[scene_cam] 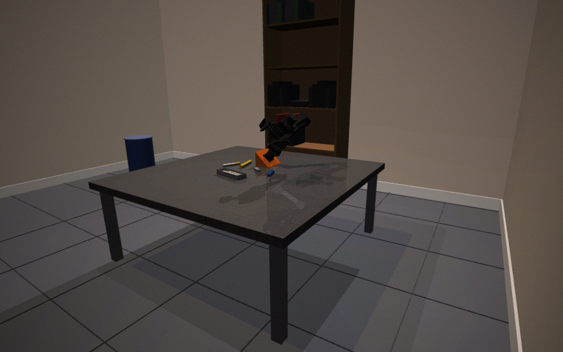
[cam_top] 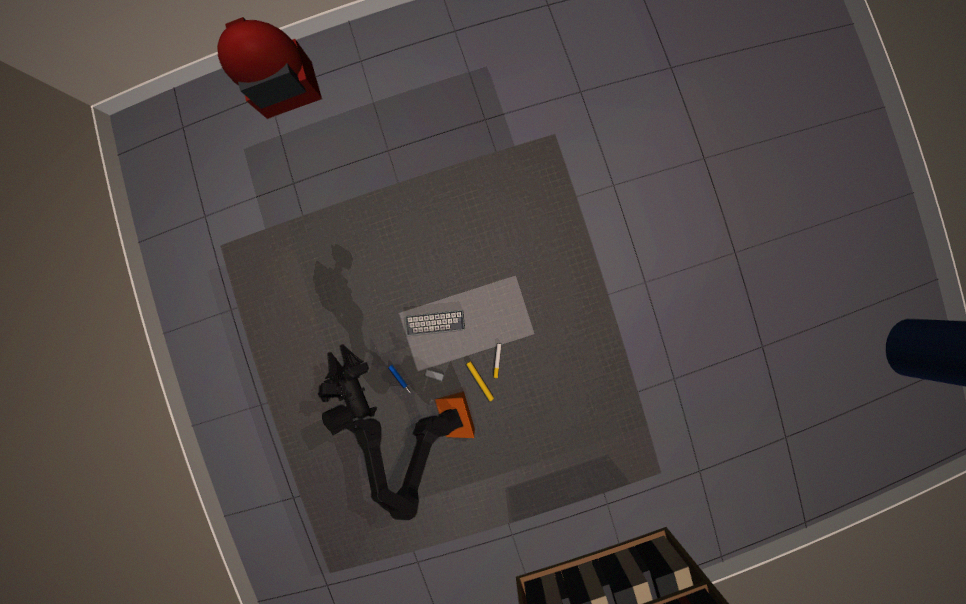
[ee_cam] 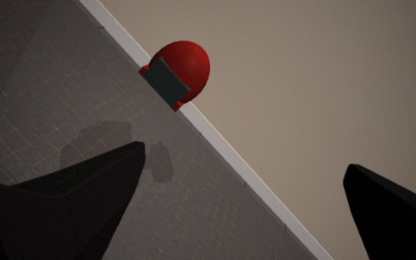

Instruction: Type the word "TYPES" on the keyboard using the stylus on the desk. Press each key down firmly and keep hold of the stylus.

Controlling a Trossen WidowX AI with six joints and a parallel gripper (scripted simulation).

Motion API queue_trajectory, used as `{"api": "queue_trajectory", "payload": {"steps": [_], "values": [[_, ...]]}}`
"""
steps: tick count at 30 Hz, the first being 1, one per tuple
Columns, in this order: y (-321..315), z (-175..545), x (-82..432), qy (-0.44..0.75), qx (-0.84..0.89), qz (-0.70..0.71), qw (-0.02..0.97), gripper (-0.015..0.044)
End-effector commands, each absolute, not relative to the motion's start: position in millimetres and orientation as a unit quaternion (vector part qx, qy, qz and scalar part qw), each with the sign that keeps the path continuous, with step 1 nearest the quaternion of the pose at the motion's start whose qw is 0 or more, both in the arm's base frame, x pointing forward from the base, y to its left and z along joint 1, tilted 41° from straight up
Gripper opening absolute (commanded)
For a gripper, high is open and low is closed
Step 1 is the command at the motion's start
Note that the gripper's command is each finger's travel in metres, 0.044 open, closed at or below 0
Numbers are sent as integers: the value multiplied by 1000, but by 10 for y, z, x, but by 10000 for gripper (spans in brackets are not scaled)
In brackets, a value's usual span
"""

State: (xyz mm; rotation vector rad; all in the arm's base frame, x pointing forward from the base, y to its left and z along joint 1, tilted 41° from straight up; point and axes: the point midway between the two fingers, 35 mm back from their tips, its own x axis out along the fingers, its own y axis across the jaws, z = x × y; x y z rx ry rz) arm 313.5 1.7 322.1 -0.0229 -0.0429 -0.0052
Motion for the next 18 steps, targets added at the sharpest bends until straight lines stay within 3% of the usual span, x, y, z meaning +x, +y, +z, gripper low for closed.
{"api": "queue_trajectory", "payload": {"steps": [1,9,16,18], "values": [[16,3201,3152,-16,-12,-2,1000,414],[-100,2232,3661,241,7,50,969,204],[-243,1352,3725,453,103,99,880,20],[-277,1141,3691,503,143,111,845,0]]}}
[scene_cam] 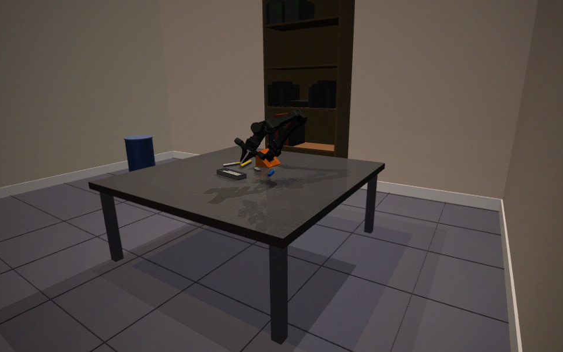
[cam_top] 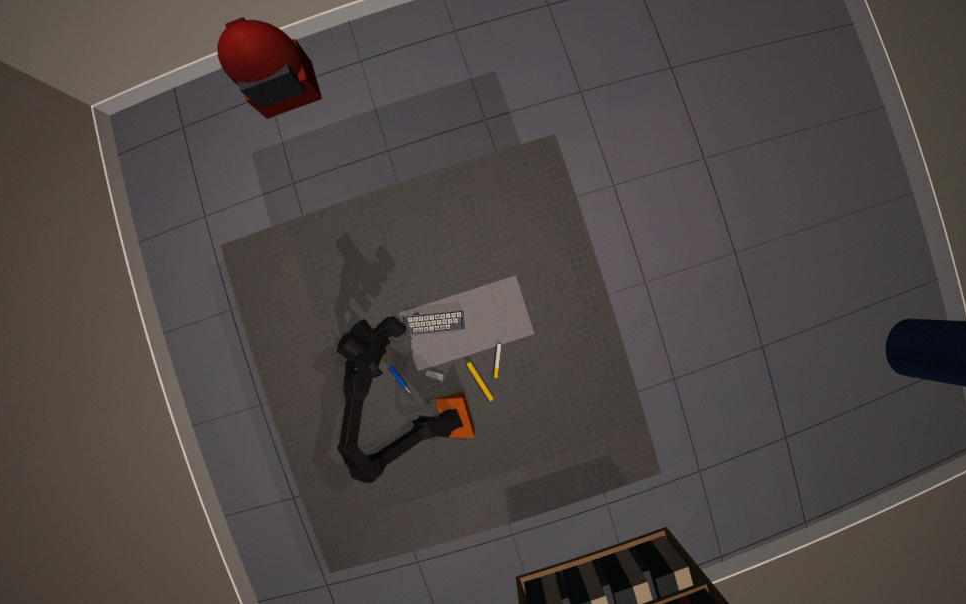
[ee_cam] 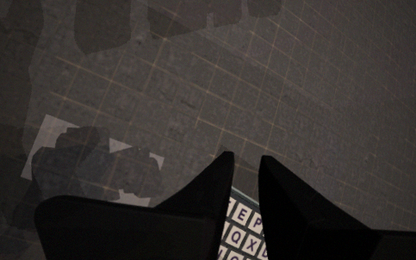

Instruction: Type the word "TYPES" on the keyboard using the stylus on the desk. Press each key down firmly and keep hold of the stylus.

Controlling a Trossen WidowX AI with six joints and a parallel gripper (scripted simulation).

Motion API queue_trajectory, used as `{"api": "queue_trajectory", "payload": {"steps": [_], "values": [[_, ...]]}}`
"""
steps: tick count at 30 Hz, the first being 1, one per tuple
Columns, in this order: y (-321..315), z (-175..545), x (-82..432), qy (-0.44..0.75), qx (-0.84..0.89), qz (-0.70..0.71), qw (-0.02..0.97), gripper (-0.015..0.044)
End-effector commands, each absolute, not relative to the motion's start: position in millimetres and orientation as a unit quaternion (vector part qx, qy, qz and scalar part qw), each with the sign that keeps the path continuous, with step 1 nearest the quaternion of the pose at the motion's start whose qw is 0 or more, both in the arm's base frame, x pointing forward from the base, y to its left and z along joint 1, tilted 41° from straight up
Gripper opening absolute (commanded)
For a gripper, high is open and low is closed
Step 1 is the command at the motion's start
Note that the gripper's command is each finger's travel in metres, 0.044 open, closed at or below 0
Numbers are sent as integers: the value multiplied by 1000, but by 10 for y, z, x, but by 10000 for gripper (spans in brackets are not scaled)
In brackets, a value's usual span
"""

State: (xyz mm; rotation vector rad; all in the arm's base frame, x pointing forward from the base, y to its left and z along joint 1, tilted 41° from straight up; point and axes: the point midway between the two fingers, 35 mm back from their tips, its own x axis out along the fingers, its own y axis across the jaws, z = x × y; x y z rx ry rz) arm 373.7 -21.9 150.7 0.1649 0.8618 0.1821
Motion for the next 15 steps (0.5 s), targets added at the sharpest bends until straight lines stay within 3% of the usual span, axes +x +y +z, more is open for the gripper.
{"api": "queue_trajectory", "payload": {"steps": [1,9,15], "values": [[-292,1045,3669,526,164,117,826,0],[-388,517,3474,648,346,146,663,0],[-390,509,3470,650,351,146,659,0]]}}
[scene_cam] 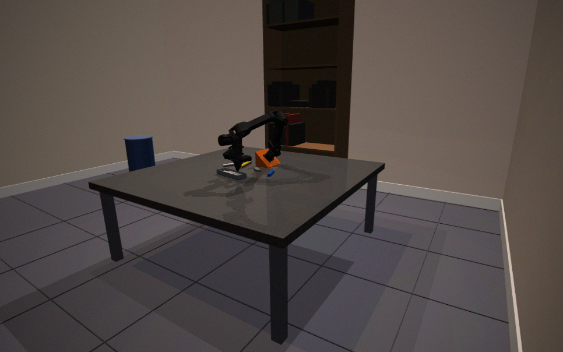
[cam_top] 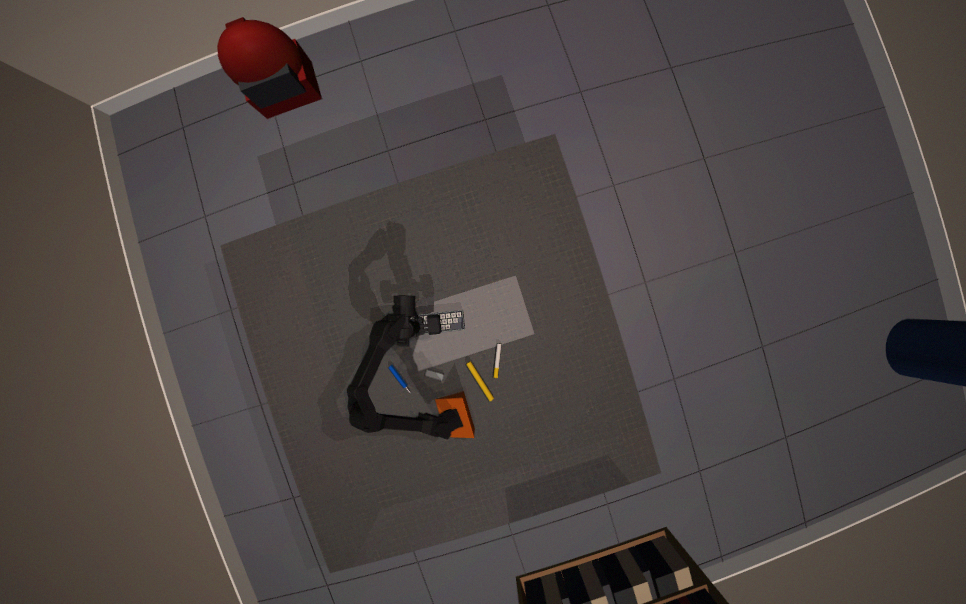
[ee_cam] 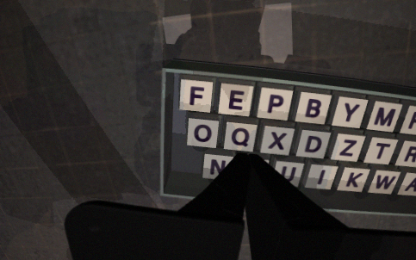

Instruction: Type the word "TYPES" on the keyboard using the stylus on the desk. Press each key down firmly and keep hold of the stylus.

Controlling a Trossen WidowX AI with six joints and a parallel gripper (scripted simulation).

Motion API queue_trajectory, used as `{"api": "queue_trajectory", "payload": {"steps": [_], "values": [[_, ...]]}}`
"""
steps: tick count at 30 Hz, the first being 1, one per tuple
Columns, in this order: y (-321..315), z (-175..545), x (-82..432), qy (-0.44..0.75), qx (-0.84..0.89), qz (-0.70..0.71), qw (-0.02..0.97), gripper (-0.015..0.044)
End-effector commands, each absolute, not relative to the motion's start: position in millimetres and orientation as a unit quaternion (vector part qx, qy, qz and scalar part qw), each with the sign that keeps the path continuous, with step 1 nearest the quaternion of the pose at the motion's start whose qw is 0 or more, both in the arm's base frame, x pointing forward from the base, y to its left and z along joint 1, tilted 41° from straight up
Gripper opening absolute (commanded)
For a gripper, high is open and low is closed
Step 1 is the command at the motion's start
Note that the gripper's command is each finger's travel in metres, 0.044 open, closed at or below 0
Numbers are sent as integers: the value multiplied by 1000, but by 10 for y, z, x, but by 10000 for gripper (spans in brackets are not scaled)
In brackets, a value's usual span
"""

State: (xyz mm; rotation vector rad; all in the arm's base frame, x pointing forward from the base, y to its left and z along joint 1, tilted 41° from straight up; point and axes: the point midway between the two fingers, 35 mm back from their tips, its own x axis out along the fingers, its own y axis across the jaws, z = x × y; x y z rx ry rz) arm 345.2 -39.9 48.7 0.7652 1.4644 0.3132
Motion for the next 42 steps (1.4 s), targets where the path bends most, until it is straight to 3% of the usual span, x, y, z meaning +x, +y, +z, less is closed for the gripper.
{"api": "queue_trajectory", "payload": {"steps": [1,8,13,25,30,42], "values": [[-390,509,3470,650,351,146,659,0],[-410,491,3465,650,351,146,659,0],[-838,101,3306,650,350,145,659,0],[-876,67,3292,650,350,145,659,0],[-1306,-318,3132,650,348,143,659,0],[-1313,-327,3115,650,348,143,659,0]]}}
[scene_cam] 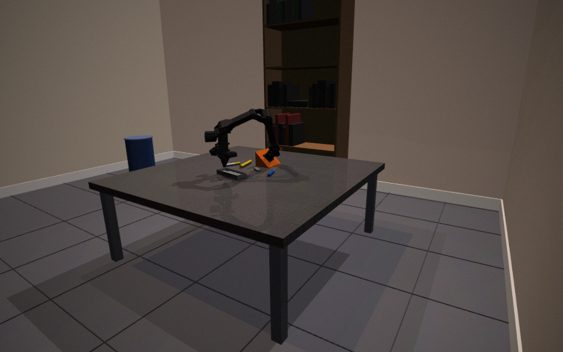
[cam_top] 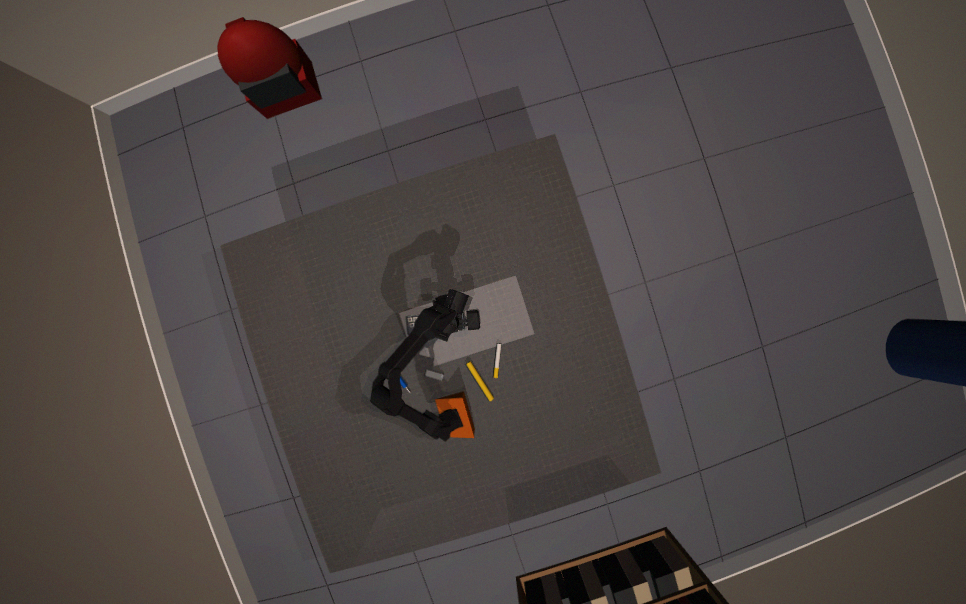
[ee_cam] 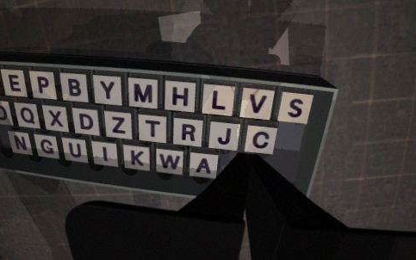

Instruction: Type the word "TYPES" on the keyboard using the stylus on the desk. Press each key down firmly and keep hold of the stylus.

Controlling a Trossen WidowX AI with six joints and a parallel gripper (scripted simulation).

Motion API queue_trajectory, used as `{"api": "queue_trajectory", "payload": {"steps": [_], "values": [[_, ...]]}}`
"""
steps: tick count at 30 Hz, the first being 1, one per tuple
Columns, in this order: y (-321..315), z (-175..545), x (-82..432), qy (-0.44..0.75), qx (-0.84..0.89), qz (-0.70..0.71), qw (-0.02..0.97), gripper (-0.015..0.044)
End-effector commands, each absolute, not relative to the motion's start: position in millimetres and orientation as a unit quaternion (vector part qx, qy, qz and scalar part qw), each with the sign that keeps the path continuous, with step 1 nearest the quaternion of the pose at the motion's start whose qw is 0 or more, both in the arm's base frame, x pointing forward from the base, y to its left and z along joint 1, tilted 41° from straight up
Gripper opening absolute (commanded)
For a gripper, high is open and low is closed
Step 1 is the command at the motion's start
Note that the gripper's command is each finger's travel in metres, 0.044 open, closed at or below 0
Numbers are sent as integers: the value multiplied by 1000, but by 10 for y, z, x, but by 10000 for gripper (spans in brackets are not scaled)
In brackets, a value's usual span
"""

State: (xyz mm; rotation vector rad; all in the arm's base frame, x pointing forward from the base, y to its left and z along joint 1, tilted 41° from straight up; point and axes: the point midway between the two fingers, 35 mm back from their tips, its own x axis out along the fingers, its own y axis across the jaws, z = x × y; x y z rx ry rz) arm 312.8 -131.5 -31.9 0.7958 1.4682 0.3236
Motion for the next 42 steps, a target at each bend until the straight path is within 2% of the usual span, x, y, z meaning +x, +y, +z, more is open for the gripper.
{"api": "queue_trajectory", "payload": {"steps": [1,5,18,24,36,42], "values": [[-1280,-300,3090,651,349,144,659,0],[-1060,-147,2911,651,349,144,659,0],[-1028,-120,2913,651,349,144,659,0],[-499,357,3106,650,351,145,658,0],[-516,374,3106,650,351,145,658,0],[-890,806,3039,651,350,144,658,0]]}}
